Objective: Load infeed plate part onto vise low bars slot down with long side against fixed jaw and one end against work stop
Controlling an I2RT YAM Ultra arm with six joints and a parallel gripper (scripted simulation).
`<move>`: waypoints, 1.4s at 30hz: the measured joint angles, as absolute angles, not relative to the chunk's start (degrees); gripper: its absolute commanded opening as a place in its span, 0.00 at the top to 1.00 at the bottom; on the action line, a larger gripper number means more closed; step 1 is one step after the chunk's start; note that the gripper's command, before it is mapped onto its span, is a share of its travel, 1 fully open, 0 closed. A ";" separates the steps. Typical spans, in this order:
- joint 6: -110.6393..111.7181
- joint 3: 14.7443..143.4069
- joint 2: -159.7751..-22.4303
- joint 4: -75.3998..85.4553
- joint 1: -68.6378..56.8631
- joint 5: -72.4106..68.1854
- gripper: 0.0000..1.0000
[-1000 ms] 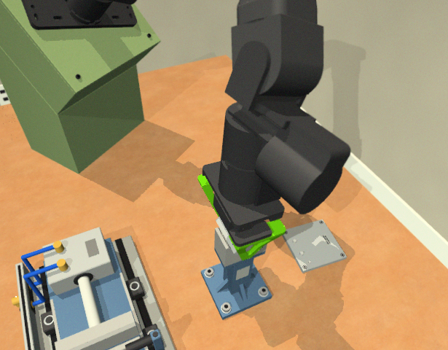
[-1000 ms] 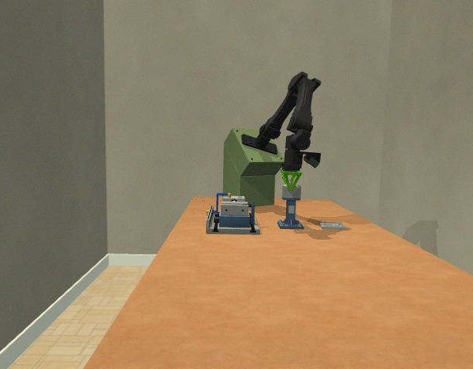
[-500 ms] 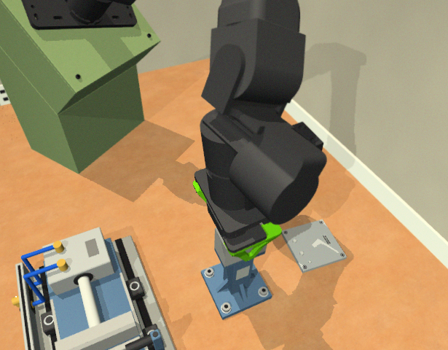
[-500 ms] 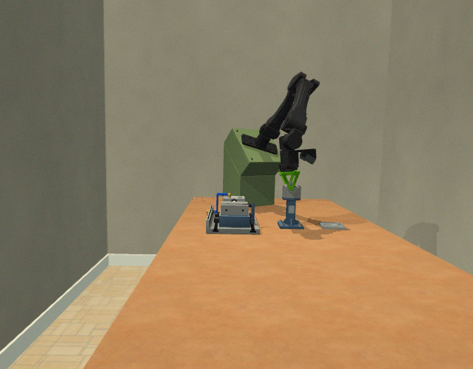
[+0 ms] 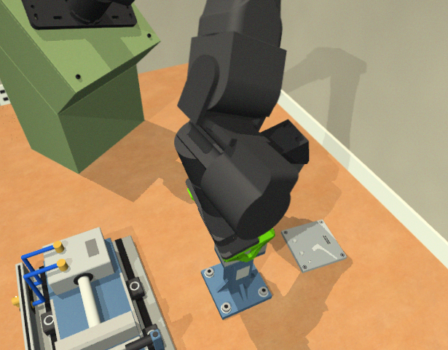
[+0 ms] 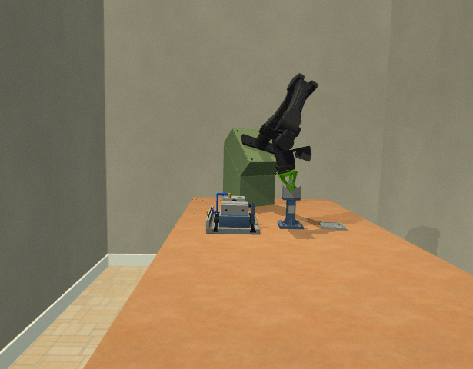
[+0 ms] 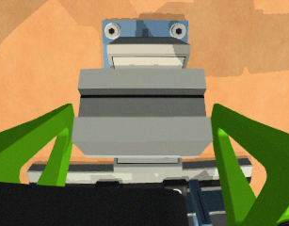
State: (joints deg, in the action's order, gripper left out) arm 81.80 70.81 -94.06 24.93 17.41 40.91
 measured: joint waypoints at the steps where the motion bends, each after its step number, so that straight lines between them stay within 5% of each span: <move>1: 81.95 70.81 -94.24 24.71 17.61 41.60 0.19; 42: 87.09 71.40 -102.96 20.29 23.20 64.62 0.19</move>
State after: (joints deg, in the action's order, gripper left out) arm 87.09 71.40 -102.96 20.29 23.20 64.62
